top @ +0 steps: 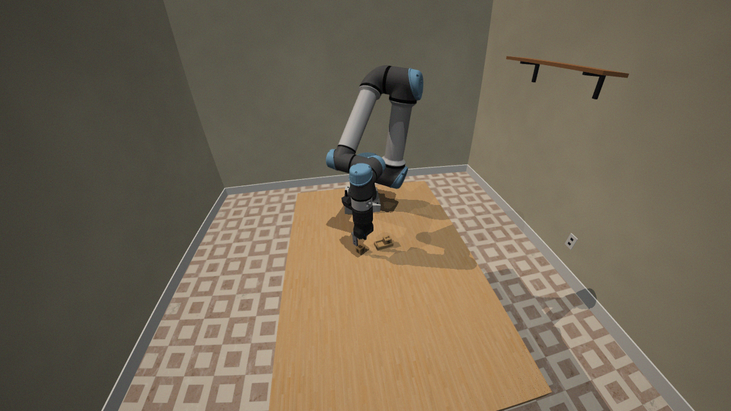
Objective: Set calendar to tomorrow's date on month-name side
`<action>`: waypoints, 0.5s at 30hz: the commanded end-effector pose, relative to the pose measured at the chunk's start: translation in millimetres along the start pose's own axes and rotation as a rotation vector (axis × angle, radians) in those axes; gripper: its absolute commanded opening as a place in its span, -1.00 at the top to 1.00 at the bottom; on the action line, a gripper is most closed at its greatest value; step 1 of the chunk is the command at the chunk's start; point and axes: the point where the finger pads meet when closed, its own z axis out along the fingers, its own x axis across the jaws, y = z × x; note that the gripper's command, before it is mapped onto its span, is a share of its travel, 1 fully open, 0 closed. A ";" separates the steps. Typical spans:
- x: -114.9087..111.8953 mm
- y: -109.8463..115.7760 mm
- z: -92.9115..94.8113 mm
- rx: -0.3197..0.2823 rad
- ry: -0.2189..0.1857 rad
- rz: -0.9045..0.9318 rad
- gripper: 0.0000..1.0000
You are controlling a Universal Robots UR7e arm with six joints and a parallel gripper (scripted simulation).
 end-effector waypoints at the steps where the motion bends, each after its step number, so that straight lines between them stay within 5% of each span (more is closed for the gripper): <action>1: -0.6 0.3 6.5 -0.001 -0.001 0.000 -0.74; 15: -0.6 0.4 17.6 -0.001 -0.001 0.000 -0.74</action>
